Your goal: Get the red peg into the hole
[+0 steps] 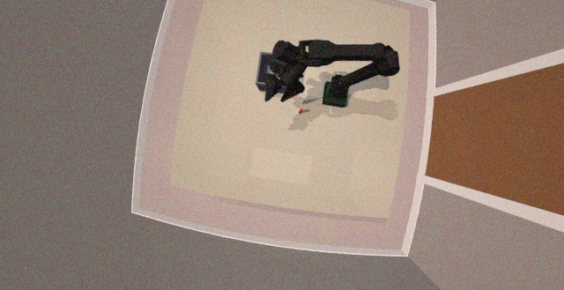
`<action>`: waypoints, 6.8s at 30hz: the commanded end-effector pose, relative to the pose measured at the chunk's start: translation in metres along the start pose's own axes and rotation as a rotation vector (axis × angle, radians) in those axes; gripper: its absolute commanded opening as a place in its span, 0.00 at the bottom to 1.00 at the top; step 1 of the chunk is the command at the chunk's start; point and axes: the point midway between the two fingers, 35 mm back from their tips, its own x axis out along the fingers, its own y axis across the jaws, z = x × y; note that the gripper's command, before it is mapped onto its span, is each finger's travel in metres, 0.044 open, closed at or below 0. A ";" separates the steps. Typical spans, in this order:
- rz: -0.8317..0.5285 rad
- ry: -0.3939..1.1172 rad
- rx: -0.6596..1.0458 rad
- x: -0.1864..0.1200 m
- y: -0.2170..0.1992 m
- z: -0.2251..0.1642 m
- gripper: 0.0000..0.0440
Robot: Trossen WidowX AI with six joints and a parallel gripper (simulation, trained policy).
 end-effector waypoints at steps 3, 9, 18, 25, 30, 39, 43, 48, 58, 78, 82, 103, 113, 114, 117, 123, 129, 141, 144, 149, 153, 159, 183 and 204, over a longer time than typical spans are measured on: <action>-0.163 0.015 0.143 0.008 -0.035 -0.020 0.98; -0.323 0.007 0.274 0.011 -0.068 -0.036 0.97; -0.560 -0.057 0.453 0.010 -0.115 -0.053 0.97; -0.707 -0.140 0.533 0.008 -0.143 -0.059 0.99; -0.781 -0.203 0.546 0.010 -0.157 -0.058 1.00; -0.863 -0.287 0.516 0.018 -0.178 -0.050 1.00; -0.885 -0.312 0.503 0.025 -0.189 -0.044 1.00; -0.898 -0.333 0.490 0.034 -0.201 -0.037 0.99; -0.899 -0.370 0.480 0.051 -0.221 -0.025 0.94; -0.870 -0.361 0.446 0.086 -0.239 -0.012 0.09; -0.862 -0.347 0.437 0.090 -0.237 -0.012 0.00; -0.640 -0.299 0.473 0.086 -0.165 -0.022 0.00; -0.519 -0.304 0.425 0.067 -0.116 -0.018 0.00; -0.508 -0.308 0.418 0.065 -0.111 -0.017 0.00; -0.477 -0.324 0.395 0.055 -0.098 -0.012 0.00; -0.426 -0.371 0.360 0.030 -0.074 0.000 0.00; -0.402 -0.436 0.336 0.005 -0.057 0.017 0.00; -0.447 -0.551 0.348 -0.030 -0.060 0.055 0.00; -0.468 -0.568 0.358 -0.035 -0.064 0.064 0.00; -0.500 -0.585 0.376 -0.042 -0.070 0.076 0.00; -0.524 -0.593 0.390 -0.047 -0.074 0.086 0.00; -0.555 -0.594 0.408 -0.051 -0.080 0.099 0.00; -0.641 -0.532 0.438 -0.036 -0.113 0.145 0.00; -0.646 -0.466 0.393 -0.001 -0.136 0.172 0.00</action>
